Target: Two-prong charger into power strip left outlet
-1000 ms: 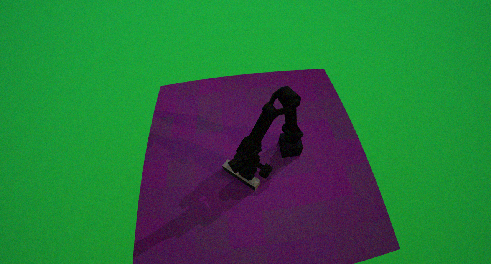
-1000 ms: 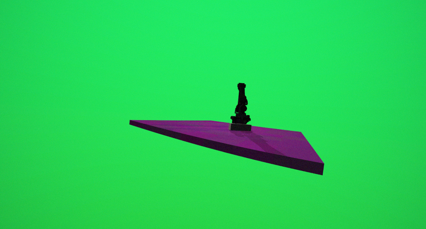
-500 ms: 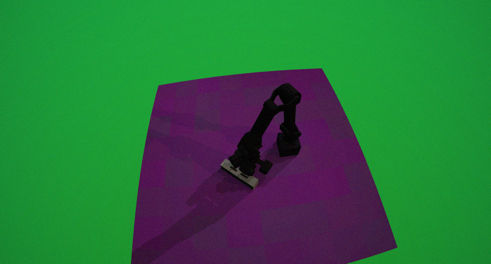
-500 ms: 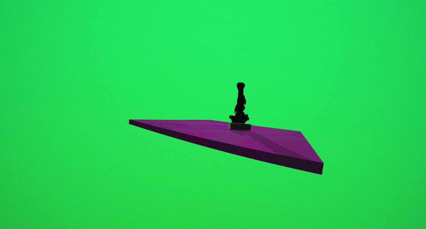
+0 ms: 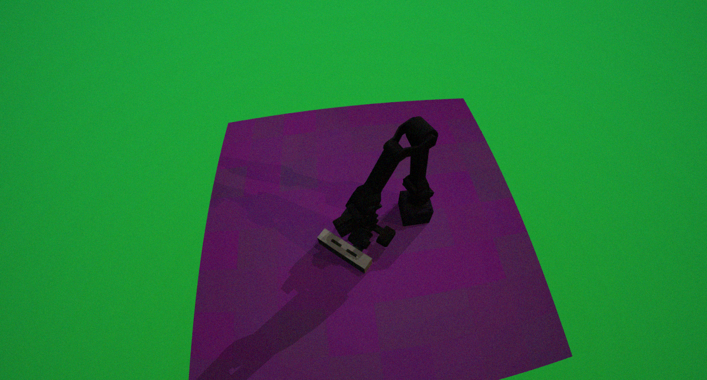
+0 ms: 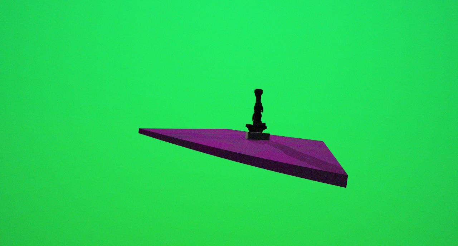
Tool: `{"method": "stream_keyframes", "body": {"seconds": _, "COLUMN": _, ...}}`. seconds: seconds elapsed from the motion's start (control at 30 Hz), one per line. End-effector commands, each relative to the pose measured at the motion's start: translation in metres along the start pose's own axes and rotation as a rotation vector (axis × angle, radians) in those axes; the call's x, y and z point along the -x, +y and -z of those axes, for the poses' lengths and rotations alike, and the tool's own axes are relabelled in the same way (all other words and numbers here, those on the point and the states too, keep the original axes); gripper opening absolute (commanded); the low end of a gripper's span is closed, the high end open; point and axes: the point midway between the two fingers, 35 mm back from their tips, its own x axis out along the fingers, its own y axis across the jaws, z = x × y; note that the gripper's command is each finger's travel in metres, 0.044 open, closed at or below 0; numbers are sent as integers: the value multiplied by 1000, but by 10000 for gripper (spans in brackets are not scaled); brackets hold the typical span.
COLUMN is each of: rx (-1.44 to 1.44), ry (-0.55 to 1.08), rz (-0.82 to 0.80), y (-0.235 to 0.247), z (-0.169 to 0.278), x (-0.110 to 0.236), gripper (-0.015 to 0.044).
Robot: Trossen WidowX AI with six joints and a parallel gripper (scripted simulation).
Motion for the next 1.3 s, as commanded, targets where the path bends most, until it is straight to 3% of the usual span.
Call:
{"method": "stream_keyframes", "body": {"seconds": 0.0, "rx": 5, "ry": -10, "rz": 3, "y": 0, "z": 3, "x": 1, "gripper": 440}}
{"method": "stream_keyframes", "body": {"seconds": 0.23, "rx": -13, "ry": -30, "rz": 3, "y": 0, "z": 6, "x": 3, "gripper": 440}}
{"method": "stream_keyframes", "body": {"seconds": 0.7, "rx": -207, "ry": -605, "rz": 53, "y": 1, "z": -5, "x": 81, "gripper": 440}}
{"method": "stream_keyframes", "body": {"seconds": 1.27, "rx": -209, "ry": -612, "rz": 53, "y": 1, "z": -5, "x": 82, "gripper": 440}}
